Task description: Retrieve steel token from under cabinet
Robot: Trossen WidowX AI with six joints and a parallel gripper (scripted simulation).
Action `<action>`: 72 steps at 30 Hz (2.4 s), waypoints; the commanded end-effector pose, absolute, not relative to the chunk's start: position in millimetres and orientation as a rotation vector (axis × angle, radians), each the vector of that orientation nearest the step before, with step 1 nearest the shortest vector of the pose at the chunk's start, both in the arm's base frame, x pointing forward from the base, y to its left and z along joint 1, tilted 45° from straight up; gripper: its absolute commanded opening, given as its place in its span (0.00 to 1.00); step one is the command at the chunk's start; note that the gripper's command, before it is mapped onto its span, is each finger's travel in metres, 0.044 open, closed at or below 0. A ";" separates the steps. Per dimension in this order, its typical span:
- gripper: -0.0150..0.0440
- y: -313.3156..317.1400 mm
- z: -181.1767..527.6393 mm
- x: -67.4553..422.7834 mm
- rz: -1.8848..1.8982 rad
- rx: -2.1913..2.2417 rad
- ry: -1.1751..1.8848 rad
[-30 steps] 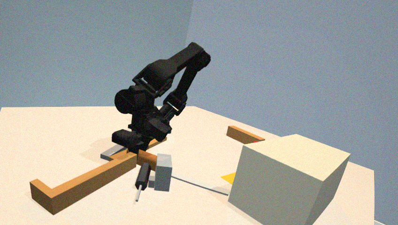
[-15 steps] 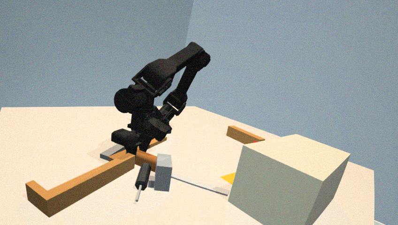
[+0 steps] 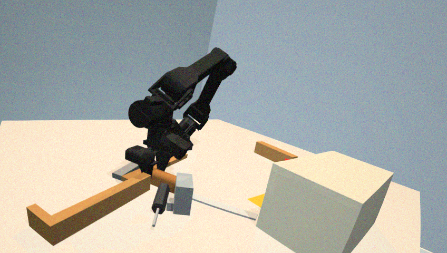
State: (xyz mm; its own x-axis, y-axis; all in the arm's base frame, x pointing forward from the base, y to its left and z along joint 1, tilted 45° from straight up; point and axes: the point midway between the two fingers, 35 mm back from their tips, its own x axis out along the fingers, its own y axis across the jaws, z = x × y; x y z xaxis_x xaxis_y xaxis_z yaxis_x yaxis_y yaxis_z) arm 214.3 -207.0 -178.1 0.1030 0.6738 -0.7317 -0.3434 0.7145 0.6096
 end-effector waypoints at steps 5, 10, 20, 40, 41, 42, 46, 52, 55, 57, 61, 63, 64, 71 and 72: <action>0.65 -207.0 -178.1 214.3 0.769 0.318 1.259; 0.60 -207.0 -178.1 214.3 0.769 0.318 1.259; 0.49 -207.0 -178.1 214.3 0.769 0.318 1.259; 0.25 -204.4 -172.8 231.9 0.769 0.319 1.258; 0.25 -204.0 -172.2 233.9 0.769 0.319 1.258; 0.25 -203.7 -171.6 235.9 0.769 0.319 1.258; 0.25 -202.3 -169.2 244.0 0.769 0.319 1.257; 0.25 -200.2 -165.5 256.1 0.770 0.319 1.257; 0.25 -199.1 -163.7 262.1 0.770 0.319 1.256; 0.25 -198.4 -162.4 266.2 0.770 0.320 1.256; 0.25 -196.8 -159.8 274.5 0.770 0.320 1.255; 0.25 -196.1 -158.5 278.4 0.771 0.320 1.255; 0.25 -195.8 -157.9 280.4 0.771 0.320 1.255; 0.25 -193.5 -154.0 293.0 0.771 0.320 1.254; 0.25 -193.2 -153.5 294.6 0.771 0.320 1.254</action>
